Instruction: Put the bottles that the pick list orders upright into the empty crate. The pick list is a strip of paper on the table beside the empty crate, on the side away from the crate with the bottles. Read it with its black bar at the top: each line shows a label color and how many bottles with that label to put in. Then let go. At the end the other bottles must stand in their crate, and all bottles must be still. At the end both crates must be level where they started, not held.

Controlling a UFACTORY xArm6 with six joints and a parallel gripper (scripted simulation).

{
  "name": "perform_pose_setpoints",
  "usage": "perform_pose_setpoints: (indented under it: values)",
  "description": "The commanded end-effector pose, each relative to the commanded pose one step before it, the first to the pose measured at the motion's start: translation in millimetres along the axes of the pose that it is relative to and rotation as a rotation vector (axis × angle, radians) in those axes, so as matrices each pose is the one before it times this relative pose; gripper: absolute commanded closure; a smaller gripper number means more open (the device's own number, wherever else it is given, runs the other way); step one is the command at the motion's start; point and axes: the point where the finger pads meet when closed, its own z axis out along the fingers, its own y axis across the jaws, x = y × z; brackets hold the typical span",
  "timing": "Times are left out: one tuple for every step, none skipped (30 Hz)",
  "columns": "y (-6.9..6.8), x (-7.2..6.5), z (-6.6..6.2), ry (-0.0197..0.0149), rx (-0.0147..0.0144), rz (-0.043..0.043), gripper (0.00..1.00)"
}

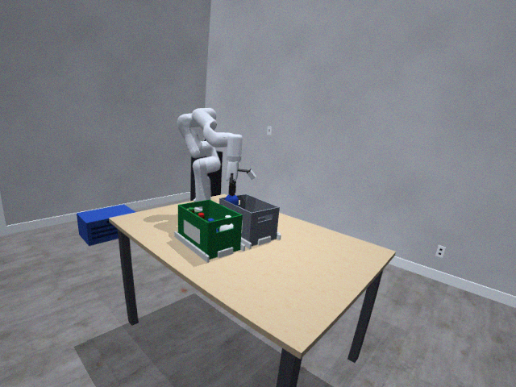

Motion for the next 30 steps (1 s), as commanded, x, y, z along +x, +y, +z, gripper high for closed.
perform_pose_setpoints:
  values:
    - [0.82, 0.73, 2.63, 0.00289, -0.00260, 0.00025, 1.00]
    - [-0.01, -0.03, 1.00, 0.00000, 0.00000, 0.00000, 1.00]
    - [0.00, -0.01, 1.00, 0.00000, 0.00000, 0.00000, 1.00]
    - [0.00, 0.01, 1.00, 0.00000, 0.00000, 0.00000, 1.00]
    - [0.00, 0.03, 1.00, 0.00000, 0.00000, 0.00000, 1.00]
    - [0.00, 0.02, 1.00, 0.00000, 0.00000, 0.00000, 1.00]
    - [0.00, 0.01, 1.00, 0.00000, 0.00000, 0.00000, 1.00]
    - [0.00, -0.01, 1.00, 0.00000, 0.00000, 0.00000, 1.00]
    - [0.00, -0.02, 1.00, 0.00000, 0.00000, 0.00000, 1.00]
    - [0.00, 0.00, 0.00, 0.00000, 0.00000, 0.00000, 1.00]
    - [0.00, 0.00, 0.00, 0.00000, 0.00000, 0.00000, 1.00]
    - [0.01, 0.01, 1.00, 0.00000, 0.00000, 0.00000, 1.00]
    - [0.01, 0.02, 1.00, 0.00000, 0.00000, 0.00000, 1.00]
    - [0.01, 0.02, 1.00, 0.00000, 0.00000, 0.00000, 1.00]
    - [0.00, 0.01, 1.00, 0.00000, 0.00000, 0.00000, 1.00]
    - [-0.01, 0.00, 1.00, 0.00000, 0.00000, 0.00000, 1.00]
    - [-0.01, -0.03, 1.00, 0.00000, 0.00000, 0.00000, 1.00]
    - [-0.01, -0.04, 1.00, 0.00000, 0.00000, 0.00000, 1.00]
    - [-0.01, -0.03, 1.00, 0.00000, 0.00000, 0.00000, 1.00]
    - [0.00, -0.01, 1.00, 0.00000, 0.00000, 0.00000, 1.00]
    - [0.00, 0.01, 1.00, 0.00000, 0.00000, 0.00000, 1.00]
    - [0.00, 0.03, 1.00, 0.00000, 0.00000, 0.00000, 1.00]
    - [0.00, 0.02, 1.00, 0.00000, 0.00000, 0.00000, 1.00]
    - [0.00, 0.01, 1.00, 0.00000, 0.00000, 0.00000, 1.00]
    - [0.00, -0.01, 1.00, 0.00000, 0.00000, 0.00000, 1.00]
    - [0.00, -0.02, 1.00, 0.00000, 0.00000, 0.00000, 1.00]
    - [0.00, 0.00, 0.00, 0.00000, 0.00000, 0.00000, 1.00]
    - [0.00, 0.00, 0.00, 0.00000, 0.00000, 0.00000, 1.00]
    - [0.01, 0.01, 1.01, 0.00000, 0.00000, 0.00000, 1.00]
    - [0.01, 0.02, 1.00, 0.00000, 0.00000, 0.00000, 1.00]
